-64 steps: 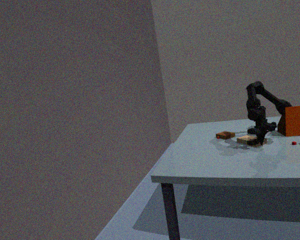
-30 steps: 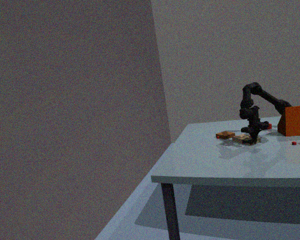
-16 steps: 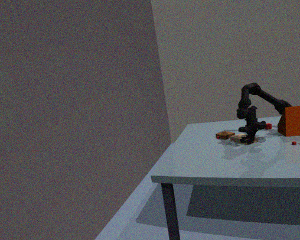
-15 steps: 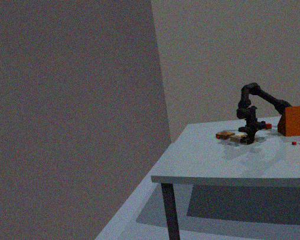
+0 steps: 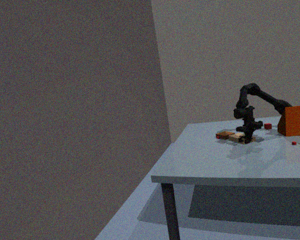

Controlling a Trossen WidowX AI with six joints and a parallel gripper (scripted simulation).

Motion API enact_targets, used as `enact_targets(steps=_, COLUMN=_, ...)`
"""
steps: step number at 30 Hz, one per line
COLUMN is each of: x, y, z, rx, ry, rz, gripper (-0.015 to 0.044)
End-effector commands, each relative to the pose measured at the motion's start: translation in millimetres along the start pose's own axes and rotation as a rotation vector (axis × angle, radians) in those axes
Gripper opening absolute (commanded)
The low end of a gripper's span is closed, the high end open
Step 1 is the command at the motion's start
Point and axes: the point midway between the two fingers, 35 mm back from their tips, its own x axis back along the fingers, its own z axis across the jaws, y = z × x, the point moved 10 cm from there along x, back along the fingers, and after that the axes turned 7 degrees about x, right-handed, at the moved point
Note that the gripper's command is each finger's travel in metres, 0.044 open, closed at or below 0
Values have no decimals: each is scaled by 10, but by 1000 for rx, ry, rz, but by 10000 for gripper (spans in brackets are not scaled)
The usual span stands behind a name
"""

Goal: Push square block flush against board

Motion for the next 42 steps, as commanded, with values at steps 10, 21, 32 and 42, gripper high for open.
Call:
enact_targets(steps=10, x=-96, y=-220, z=97, rx=-6, ry=33, rz=16, gripper=0)
enact_targets(steps=21, x=-110, y=-362, z=148, rx=-8, ry=38, rz=19, gripper=0)
enact_targets(steps=32, x=-118, y=-260, z=108, rx=-8, ry=39, rz=19, gripper=0)
enact_targets(steps=42, x=-128, y=-103, z=53, rx=-9, ry=41, rz=19, gripper=0)
